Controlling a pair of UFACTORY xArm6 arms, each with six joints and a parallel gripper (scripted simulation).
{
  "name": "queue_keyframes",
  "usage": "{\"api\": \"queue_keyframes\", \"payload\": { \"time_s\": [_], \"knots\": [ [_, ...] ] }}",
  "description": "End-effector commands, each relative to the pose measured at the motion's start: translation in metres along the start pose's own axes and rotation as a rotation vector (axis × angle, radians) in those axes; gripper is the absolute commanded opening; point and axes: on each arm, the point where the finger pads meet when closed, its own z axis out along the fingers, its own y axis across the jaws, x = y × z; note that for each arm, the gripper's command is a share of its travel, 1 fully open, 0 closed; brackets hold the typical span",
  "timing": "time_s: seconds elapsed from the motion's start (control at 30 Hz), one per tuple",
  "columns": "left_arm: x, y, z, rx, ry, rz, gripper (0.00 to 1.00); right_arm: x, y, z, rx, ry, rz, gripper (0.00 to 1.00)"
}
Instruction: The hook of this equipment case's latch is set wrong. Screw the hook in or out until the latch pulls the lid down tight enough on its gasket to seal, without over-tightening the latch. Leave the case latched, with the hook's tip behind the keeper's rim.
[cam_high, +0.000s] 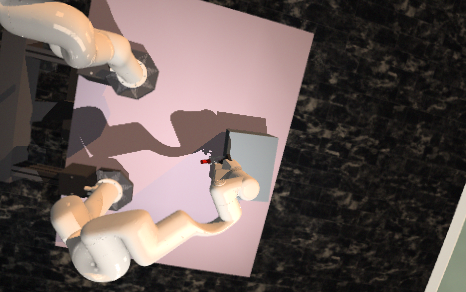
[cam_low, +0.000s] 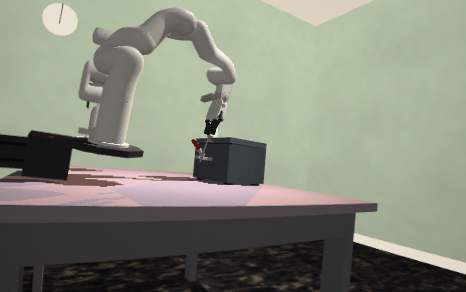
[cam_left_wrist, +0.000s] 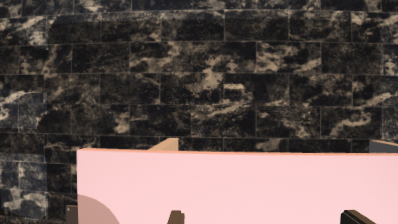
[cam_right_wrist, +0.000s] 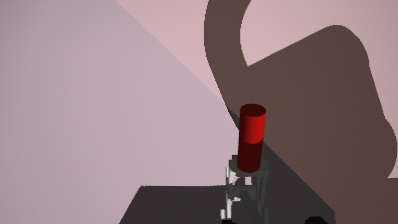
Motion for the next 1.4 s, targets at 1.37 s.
{"api": "queue_keyframes", "payload": {
  "time_s": [1.37],
  "knots": [
    [0.001, 0.0, -0.002, 0.0, 0.004, 0.0, 1.0, 0.001, 0.0, -0.018, 0.004, -0.262, -0.042, 0.41]
  ]
}}
